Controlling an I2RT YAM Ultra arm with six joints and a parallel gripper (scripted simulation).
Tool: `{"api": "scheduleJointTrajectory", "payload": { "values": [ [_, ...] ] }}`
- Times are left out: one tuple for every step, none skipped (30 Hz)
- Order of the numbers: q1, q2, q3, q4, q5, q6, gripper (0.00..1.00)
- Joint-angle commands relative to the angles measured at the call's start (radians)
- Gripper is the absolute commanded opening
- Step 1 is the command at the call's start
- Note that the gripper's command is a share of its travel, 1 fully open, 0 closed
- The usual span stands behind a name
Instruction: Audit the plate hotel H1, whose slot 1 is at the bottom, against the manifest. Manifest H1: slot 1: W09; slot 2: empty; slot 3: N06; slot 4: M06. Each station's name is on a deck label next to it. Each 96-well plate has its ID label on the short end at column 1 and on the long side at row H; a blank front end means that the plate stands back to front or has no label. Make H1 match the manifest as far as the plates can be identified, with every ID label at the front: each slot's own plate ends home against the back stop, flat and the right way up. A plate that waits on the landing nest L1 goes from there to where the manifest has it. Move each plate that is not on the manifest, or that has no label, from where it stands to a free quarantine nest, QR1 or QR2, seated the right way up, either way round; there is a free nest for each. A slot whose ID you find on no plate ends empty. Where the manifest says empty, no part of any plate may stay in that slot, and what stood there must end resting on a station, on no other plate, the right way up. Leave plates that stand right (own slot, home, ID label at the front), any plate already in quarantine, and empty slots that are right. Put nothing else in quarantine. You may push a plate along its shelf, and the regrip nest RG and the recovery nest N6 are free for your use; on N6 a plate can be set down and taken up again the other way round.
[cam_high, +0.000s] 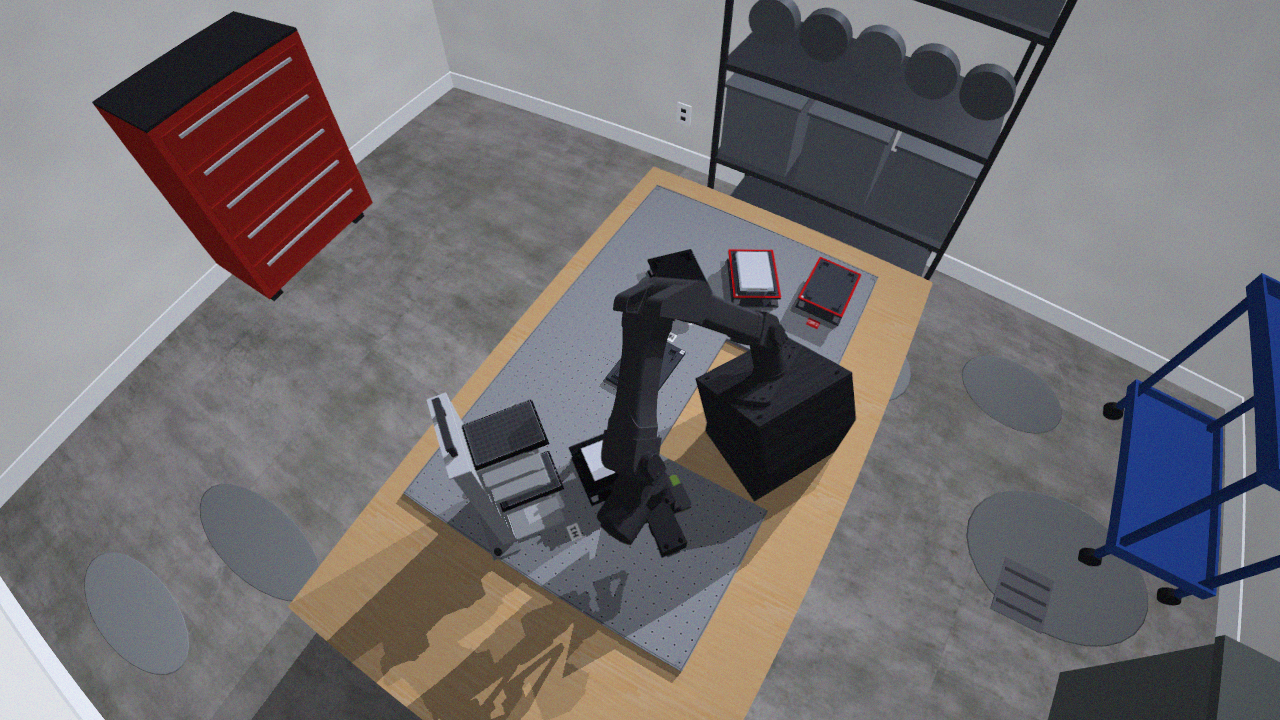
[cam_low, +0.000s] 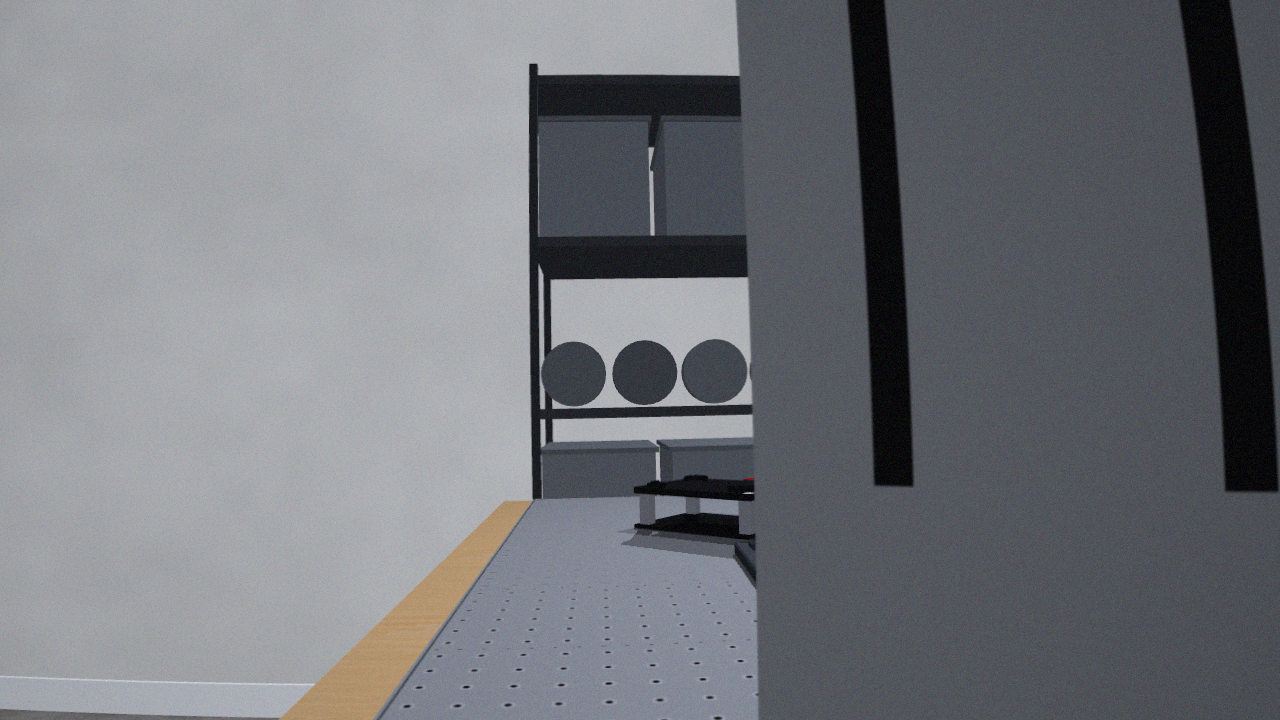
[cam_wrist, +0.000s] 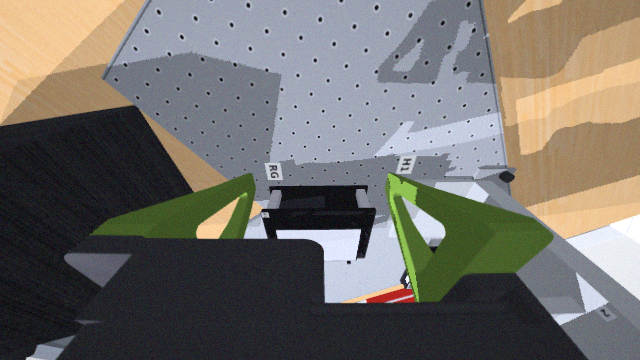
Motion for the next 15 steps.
{"api": "scheduleJointTrajectory", "payload": {
  "values": [
    [0.027,-0.039,0.037,-0.044,-0.015,0.015,1.0],
    [0.029,-0.041,0.04,-0.05,-0.015,0.017,1.0],
    [0.029,-0.041,0.04,-0.05,-0.015,0.017,1.0],
    [0.029,-0.041,0.04,-0.05,-0.015,0.017,1.0],
    [0.031,-0.043,0.044,-0.057,-0.016,0.02,1.0],
    [0.034,-0.046,0.048,-0.066,-0.017,0.023,1.0],
    [0.037,-0.05,0.052,-0.075,-0.017,0.026,1.0],
    [0.04,-0.053,0.057,-0.084,-0.018,0.029,1.0],
    [0.043,-0.057,0.061,-0.093,-0.019,0.032,1.0],
    [0.046,-0.06,0.067,-0.103,-0.02,0.035,1.0],
    [0.049,-0.063,0.072,-0.113,-0.02,0.038,1.0],
    [0.052,-0.066,0.077,-0.122,-0.021,0.042,1.0],
    [0.055,-0.069,0.082,-0.132,-0.022,0.045,1.0],
    [0.058,-0.071,0.088,-0.142,-0.023,0.048,1.0],
    [0.061,-0.074,0.094,-0.152,-0.023,0.051,1.0]
  ]
}}
